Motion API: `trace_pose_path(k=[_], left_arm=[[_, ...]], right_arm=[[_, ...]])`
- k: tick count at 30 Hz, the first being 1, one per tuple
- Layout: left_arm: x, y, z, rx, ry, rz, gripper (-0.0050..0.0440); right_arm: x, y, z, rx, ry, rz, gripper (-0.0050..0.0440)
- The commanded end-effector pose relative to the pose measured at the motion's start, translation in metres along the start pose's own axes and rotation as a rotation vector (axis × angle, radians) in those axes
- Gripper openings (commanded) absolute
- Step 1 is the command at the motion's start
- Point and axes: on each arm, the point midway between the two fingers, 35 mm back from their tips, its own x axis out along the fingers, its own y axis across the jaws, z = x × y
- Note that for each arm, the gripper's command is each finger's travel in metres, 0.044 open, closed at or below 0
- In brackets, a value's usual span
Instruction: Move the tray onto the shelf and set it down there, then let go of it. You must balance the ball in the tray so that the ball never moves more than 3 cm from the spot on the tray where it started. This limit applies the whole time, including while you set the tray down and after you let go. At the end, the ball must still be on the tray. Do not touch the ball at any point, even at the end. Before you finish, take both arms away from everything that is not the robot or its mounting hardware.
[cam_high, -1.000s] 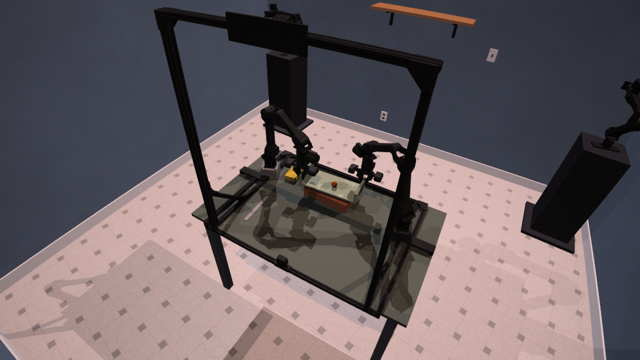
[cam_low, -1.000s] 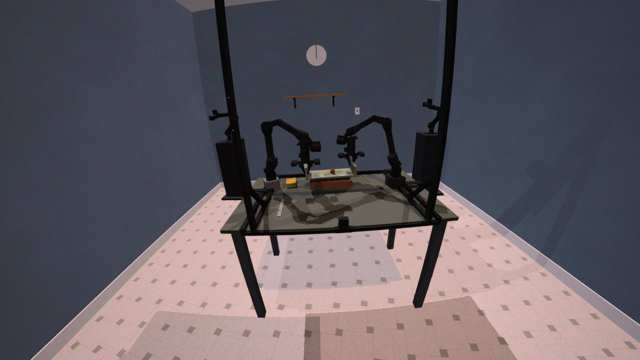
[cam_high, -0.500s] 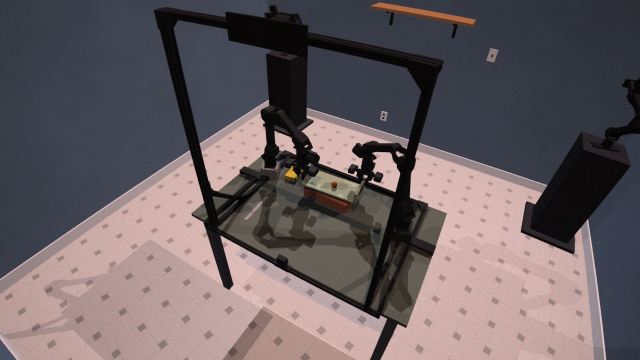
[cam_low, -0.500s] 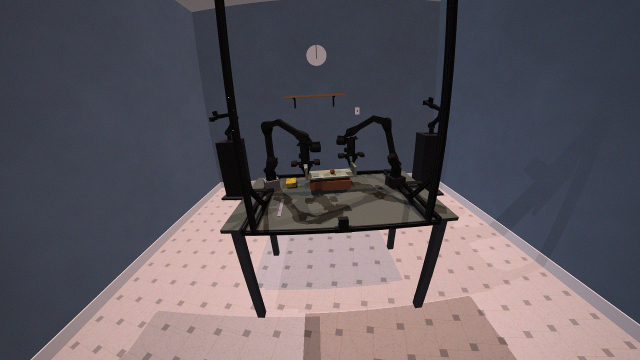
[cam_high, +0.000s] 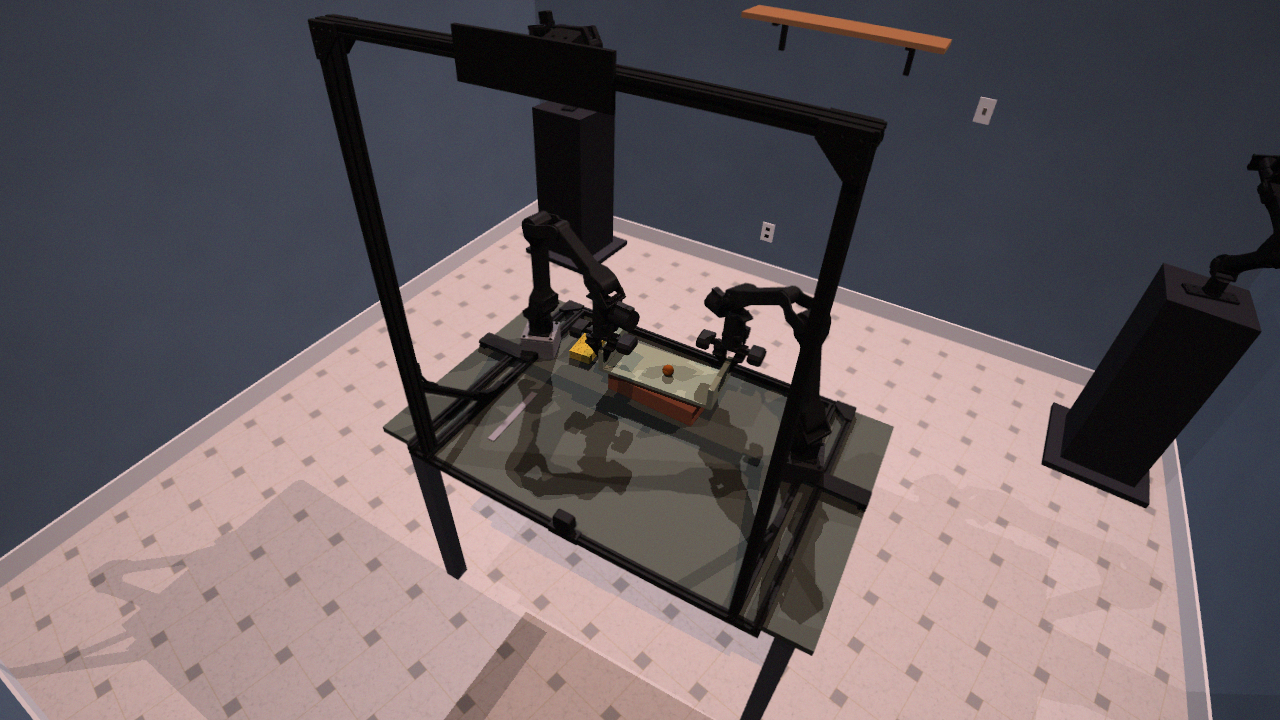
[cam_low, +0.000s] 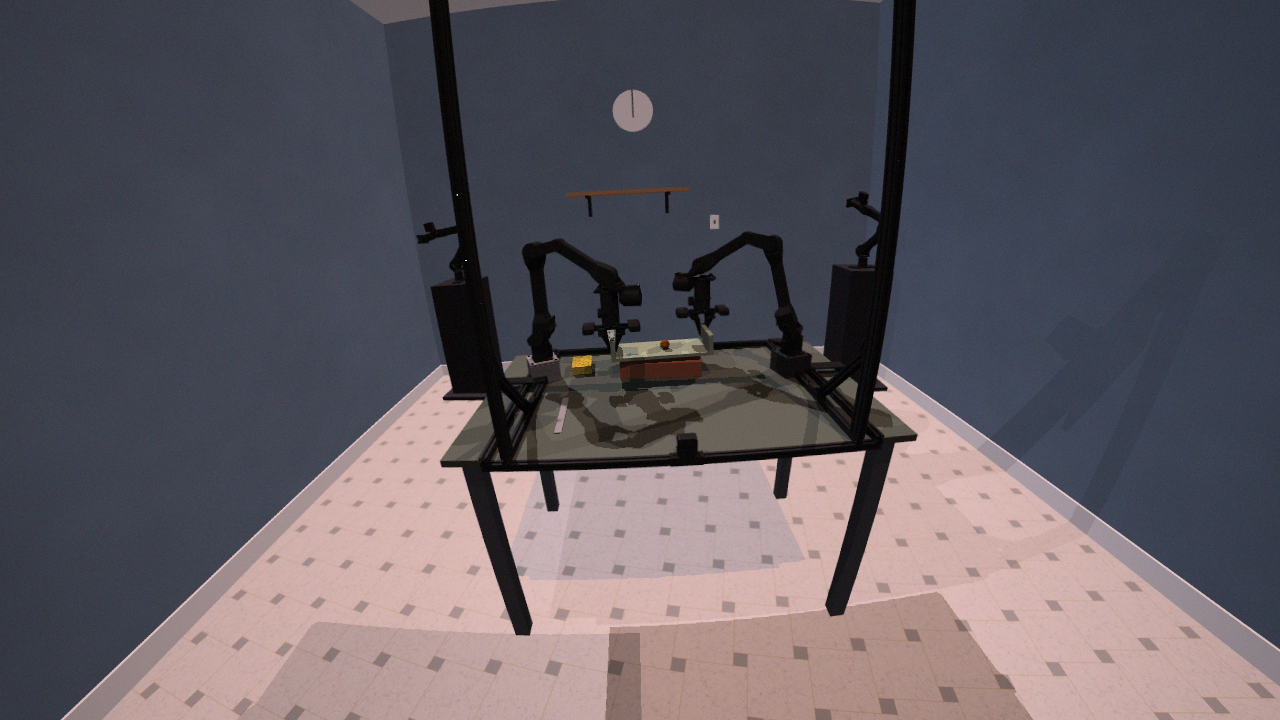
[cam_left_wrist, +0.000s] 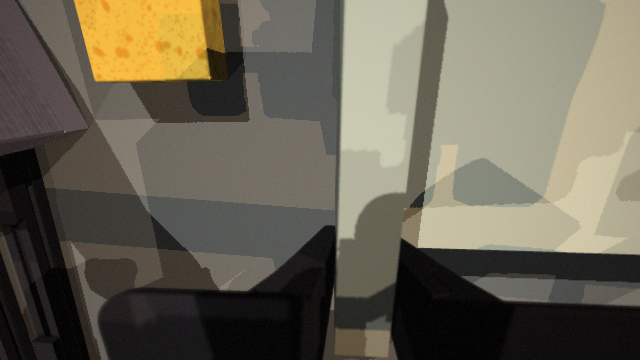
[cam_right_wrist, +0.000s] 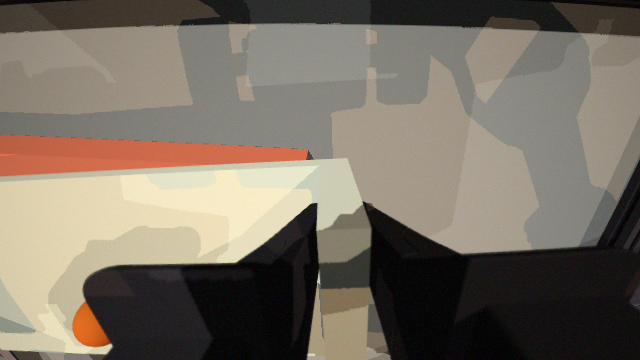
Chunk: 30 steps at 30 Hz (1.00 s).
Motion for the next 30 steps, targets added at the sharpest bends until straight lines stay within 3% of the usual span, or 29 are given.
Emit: trace_pose_path(k=[1,30], left_arm=[[0.001,0.0,0.0,-0.002,-0.001,0.0,0.002],[0.011,0.0,0.0,-0.002,-0.002,0.0,0.002]], right_arm=[[0.001,0.0,0.0,-0.001,-0.006,0.0,0.002],[0.011,0.0,0.0,-0.001,-0.007,0.0,0.002]])
